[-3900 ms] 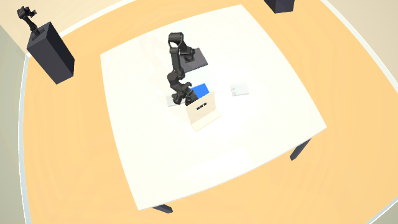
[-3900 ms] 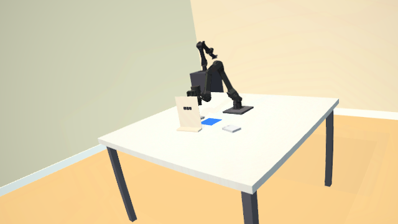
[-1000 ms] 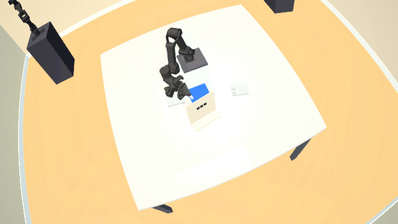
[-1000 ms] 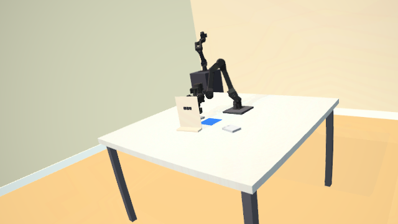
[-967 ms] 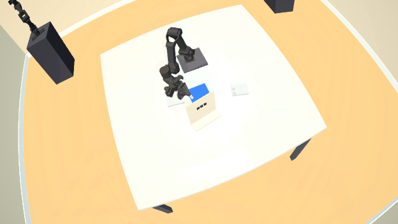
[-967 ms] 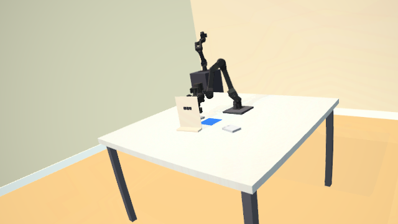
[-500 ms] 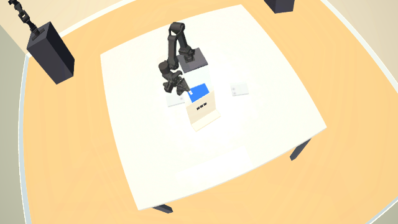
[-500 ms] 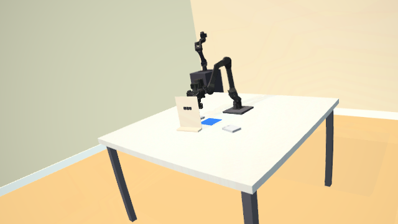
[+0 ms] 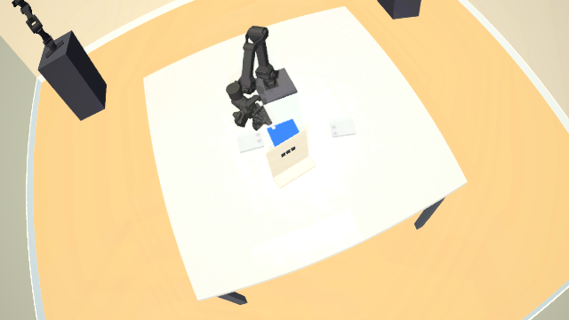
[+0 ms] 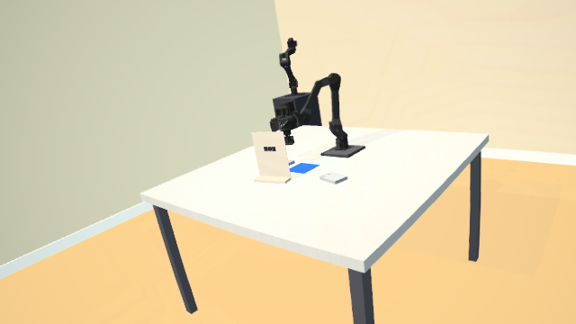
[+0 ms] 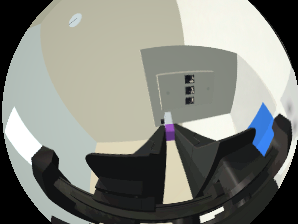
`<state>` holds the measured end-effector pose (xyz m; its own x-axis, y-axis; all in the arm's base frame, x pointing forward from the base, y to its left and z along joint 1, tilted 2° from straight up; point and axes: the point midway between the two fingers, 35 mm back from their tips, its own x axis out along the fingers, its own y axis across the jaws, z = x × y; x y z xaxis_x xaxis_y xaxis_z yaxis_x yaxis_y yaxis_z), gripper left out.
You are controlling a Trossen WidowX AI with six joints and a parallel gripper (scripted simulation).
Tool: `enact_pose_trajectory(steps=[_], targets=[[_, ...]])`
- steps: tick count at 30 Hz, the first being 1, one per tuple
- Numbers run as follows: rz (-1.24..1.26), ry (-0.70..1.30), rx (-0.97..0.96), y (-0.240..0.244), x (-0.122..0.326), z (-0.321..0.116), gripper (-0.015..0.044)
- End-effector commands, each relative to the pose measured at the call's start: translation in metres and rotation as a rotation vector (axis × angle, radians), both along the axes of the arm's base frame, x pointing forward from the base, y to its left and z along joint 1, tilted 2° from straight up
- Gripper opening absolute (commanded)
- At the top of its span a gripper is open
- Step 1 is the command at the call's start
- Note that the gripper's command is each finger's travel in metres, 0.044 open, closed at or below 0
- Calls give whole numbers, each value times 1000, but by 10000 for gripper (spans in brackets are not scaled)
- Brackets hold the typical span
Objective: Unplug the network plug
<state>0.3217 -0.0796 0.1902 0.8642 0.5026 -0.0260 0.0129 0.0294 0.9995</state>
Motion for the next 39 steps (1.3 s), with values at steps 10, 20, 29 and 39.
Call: enact_pose_trajectory(steps=[10,20,29,39], targets=[[-129,187,87,15,21,-14,0],[-236,369,108,30,27,-34,0],[-331,537,78,44,20,-54,0],[-435,715,-11,57,0,-74,0]])
